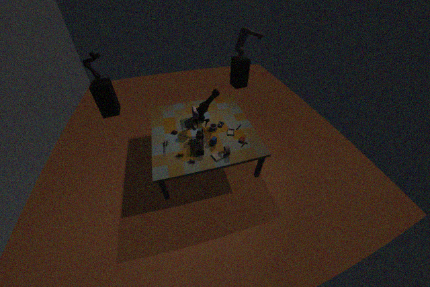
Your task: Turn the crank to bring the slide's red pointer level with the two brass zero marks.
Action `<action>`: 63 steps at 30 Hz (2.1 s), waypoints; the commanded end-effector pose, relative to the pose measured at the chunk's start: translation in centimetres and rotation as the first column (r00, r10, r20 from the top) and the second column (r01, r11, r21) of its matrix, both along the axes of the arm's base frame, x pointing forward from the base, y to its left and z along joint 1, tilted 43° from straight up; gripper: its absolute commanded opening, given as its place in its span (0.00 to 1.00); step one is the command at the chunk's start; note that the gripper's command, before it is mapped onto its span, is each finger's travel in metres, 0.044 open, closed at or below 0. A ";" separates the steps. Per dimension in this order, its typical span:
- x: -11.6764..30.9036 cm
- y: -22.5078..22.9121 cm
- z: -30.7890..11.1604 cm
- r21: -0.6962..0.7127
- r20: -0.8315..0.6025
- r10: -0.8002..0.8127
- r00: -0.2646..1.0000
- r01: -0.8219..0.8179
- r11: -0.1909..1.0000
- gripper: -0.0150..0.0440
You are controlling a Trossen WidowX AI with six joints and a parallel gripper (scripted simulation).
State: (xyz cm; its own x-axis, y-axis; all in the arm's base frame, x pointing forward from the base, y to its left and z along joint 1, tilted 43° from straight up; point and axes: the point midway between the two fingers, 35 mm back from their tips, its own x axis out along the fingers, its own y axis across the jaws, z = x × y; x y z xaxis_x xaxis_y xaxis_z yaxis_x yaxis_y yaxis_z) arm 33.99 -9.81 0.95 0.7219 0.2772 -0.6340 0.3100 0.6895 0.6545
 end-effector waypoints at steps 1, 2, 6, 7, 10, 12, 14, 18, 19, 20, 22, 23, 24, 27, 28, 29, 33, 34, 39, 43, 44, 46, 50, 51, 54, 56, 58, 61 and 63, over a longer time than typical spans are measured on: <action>-0.2 -1.7 2.2 0.000 0.007 0.003 1.000 -0.003 1.000 1.00; -0.4 -2.2 2.8 0.001 0.007 0.002 1.000 -0.002 1.000 1.00; -0.6 -2.9 3.8 0.001 0.009 0.002 1.000 -0.002 1.000 1.00; -0.4 -3.0 3.8 0.001 0.009 0.004 1.000 -0.004 1.000 1.00; 0.8 -3.7 3.7 -0.003 0.012 0.021 1.000 -0.021 1.000 1.00; 1.6 -4.2 3.6 -0.006 0.015 0.033 0.999 -0.033 0.999 1.00; 2.5 -4.6 3.4 -0.008 0.017 0.045 0.999 -0.045 0.999 1.00; 4.1 -5.5 3.0 -0.014 0.022 0.069 0.997 -0.068 0.998 1.00; 4.5 -5.8 2.9 -0.015 0.023 0.074 0.997 -0.074 0.997 1.00; 4.9 -6.0 2.8 -0.016 0.024 0.080 0.996 -0.080 0.997 1.00; 5.7 -6.4 2.5 -0.019 0.027 0.092 0.995 -0.091 0.996 1.00; 6.1 -6.6 2.3 -0.020 0.028 0.098 0.995 -0.097 0.995 1.00; 6.5 -6.8 2.2 -0.021 0.029 0.104 0.994 -0.103 0.994 1.00; 7.6 -7.4 1.6 -0.025 0.033 0.121 0.992 -0.120 0.992 1.00; 8.0 -7.6 1.4 -0.027 0.035 0.127 0.991 -0.126 0.992 1.00; 8.4 -7.8 1.2 -0.028 0.036 0.133 0.991 -0.132 0.991 1.00; 9.8 -8.6 0.3 -0.033 0.041 0.156 0.987 -0.154 0.987 1.00; 10.1 -8.7 0.1 -0.034 0.043 0.160 0.986 -0.159 0.987 1.00; 10.5 -7.9 -1.1 -0.035 0.043 0.163 0.986 -0.162 0.986 1.00; 10.8 -5.3 -3.9 -0.034 0.044 0.164 0.985 -0.162 0.986 1.00; 10.8 -5.0 -4.2 -0.033 0.045 0.164 0.985 -0.162 0.986 1.00; 10.8 -4.9 -4.3 -0.033 0.045 0.164 0.985 -0.162 0.986 1.00; 10.8 -4.9 -4.3 -0.033 0.045 0.164 0.985 -0.162 0.986 1.00; 10.8 -4.9 -4.3 -0.033 0.045 0.164 0.985 -0.162 0.986 1.00; 10.8 -4.9 -4.3 -0.033 0.045 0.164 0.985 -0.162 0.986 1.00; 10.8 -4.9 -4.3 -0.033 0.045 0.164 0.985 -0.162 0.986 1.00; 10.8 -4.9 -4.3 -0.033 0.045 0.164 0.985 -0.162 0.986 1.00; 10.8 -4.9 -4.3 -0.033 0.045 0.164 0.985 -0.162 0.986 1.00; 10.8 -4.9 -4.3 -0.033 0.045 0.164 0.985 -0.162 0.986 1.00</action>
State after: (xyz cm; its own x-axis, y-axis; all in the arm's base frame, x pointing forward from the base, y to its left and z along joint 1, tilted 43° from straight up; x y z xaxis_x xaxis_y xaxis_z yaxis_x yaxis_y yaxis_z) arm 44.86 -14.72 -3.27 0.6996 0.3775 -0.6067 0.1558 0.7481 0.6451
